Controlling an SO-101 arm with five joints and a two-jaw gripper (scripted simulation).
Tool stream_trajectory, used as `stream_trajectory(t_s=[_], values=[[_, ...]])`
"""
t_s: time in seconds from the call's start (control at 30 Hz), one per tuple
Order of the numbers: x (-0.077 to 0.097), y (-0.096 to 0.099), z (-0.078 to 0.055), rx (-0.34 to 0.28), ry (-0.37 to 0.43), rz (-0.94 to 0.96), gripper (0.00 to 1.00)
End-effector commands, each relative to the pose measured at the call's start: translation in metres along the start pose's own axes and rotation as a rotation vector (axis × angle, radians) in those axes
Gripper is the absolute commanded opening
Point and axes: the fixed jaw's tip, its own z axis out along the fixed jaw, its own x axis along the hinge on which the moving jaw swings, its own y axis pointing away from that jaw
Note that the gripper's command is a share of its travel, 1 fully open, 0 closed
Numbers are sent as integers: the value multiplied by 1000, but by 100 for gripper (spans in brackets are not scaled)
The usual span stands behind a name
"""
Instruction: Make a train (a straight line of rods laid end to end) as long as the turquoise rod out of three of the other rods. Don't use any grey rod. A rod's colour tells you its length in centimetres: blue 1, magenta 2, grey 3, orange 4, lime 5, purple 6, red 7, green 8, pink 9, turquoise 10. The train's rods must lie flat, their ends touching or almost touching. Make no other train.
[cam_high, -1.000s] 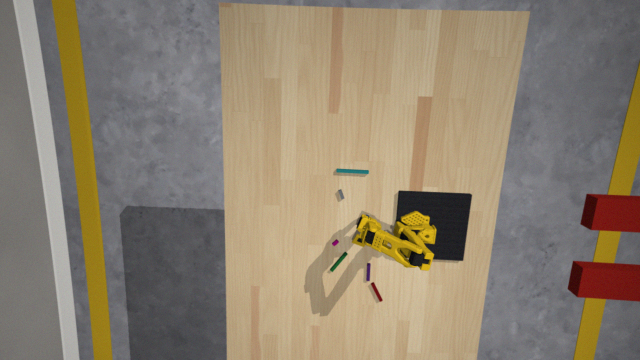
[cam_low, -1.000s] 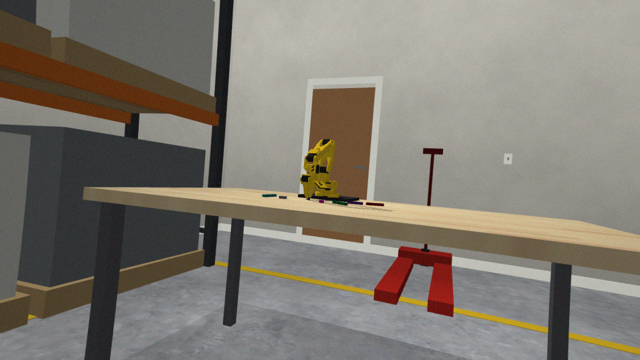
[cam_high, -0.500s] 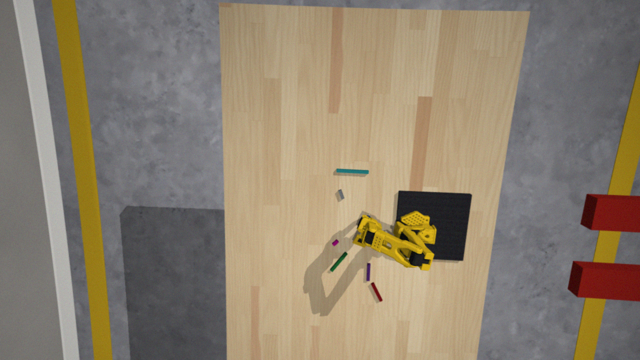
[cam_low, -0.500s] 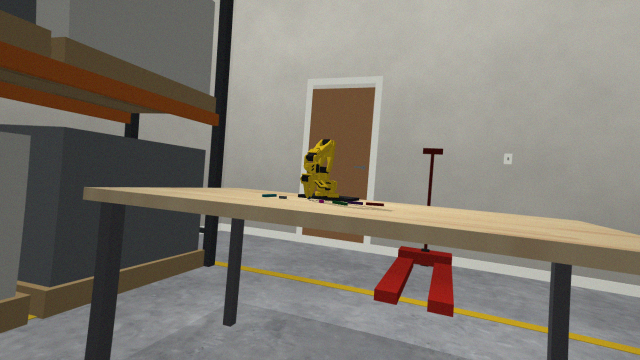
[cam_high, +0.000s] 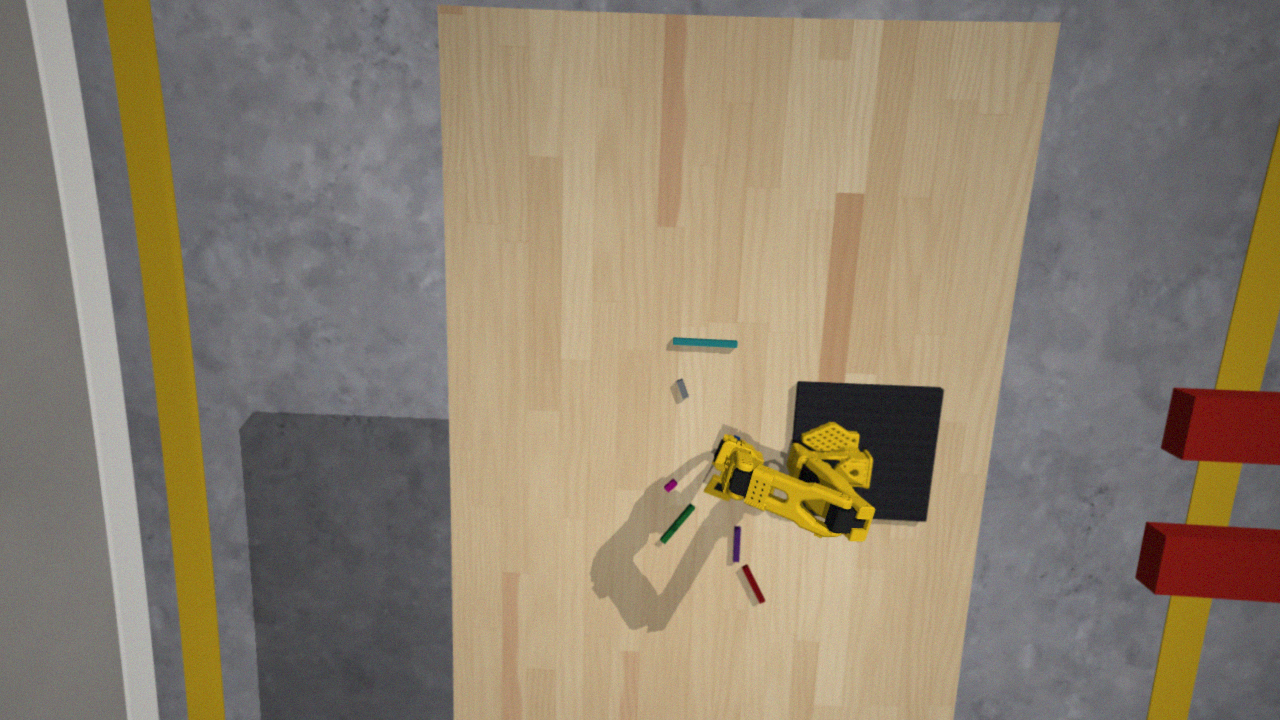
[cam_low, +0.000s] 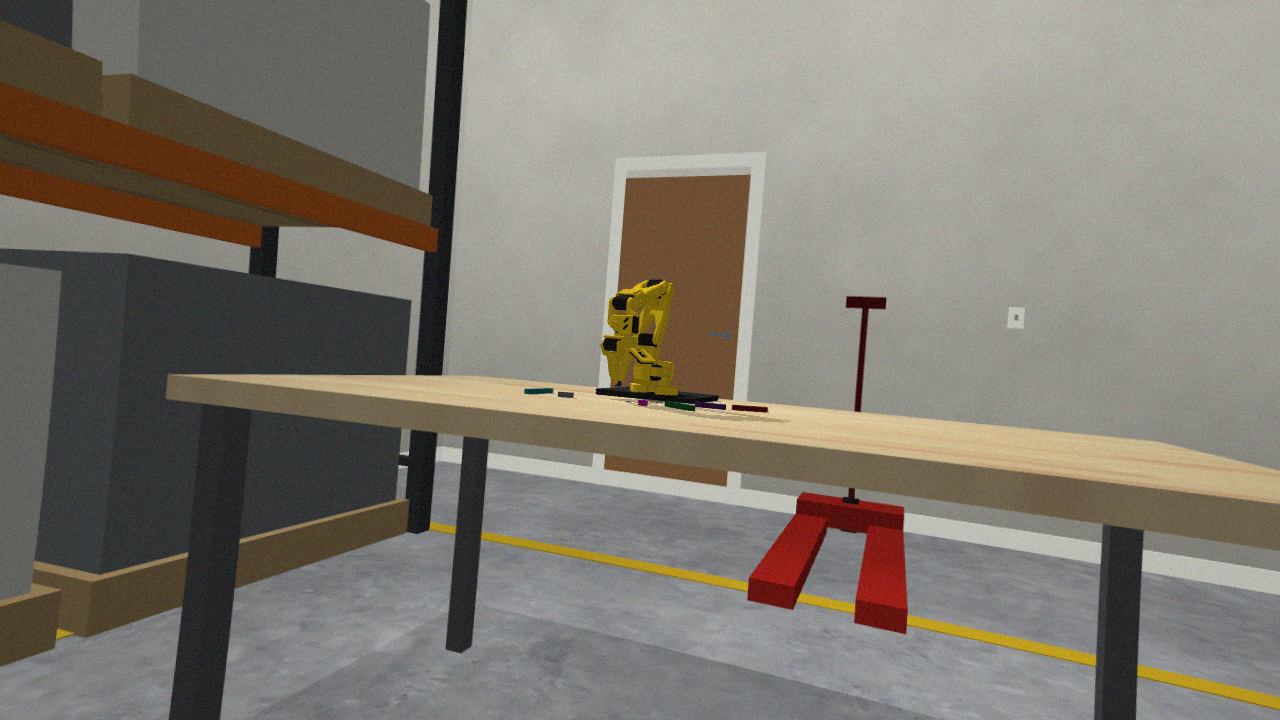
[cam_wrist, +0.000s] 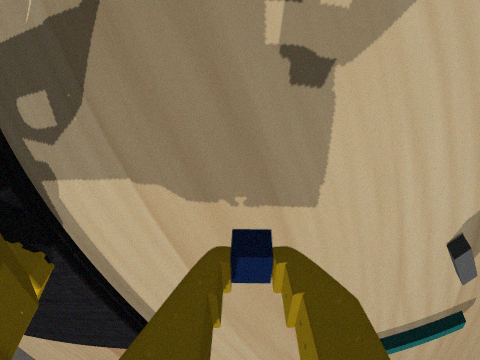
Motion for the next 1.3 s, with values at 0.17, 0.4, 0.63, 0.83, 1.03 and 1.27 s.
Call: stream_trajectory(t_s=[0.17, 0.4, 0.63, 0.83, 1.03, 1.27], values=[[-1, -2, -7, 16, -4, 1, 0], [3, -4, -6, 16, -5, 60, 0], [14, -12, -4, 13, -8, 258, 0], [29, -19, -2, 9, -11, 468, 0], [42, -24, 1, 6, -13, 645, 0], [45, -25, 2, 6, -14, 684, 0]])
